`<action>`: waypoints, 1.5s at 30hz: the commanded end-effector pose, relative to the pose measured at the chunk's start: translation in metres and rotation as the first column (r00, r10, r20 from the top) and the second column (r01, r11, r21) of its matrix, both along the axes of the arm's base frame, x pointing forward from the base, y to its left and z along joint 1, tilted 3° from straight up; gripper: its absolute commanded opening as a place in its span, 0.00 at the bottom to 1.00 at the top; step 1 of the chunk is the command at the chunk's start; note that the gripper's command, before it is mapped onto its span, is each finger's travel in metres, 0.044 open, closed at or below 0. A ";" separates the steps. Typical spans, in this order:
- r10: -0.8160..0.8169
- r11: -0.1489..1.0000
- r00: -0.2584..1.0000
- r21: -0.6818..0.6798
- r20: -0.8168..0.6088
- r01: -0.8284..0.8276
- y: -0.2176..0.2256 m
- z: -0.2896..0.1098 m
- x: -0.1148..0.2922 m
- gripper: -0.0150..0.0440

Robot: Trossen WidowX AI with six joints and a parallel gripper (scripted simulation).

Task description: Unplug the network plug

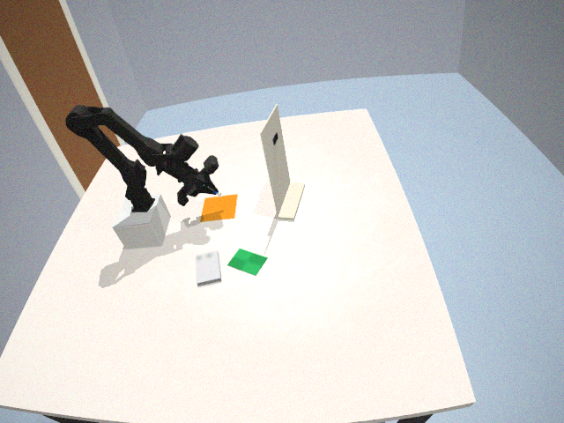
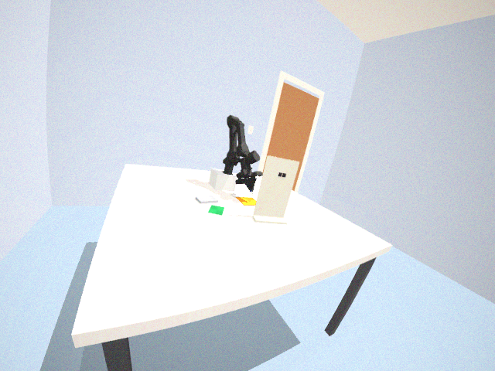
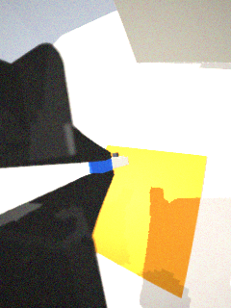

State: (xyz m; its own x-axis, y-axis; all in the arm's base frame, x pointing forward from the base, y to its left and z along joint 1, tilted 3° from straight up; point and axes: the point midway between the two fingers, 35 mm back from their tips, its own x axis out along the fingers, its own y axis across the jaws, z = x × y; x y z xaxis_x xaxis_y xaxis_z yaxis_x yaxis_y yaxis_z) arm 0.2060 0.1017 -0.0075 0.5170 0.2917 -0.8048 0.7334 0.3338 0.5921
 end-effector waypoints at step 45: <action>0.004 1.000 1.000 -0.001 -0.005 -0.004 0.001 -0.029 -0.001 0.25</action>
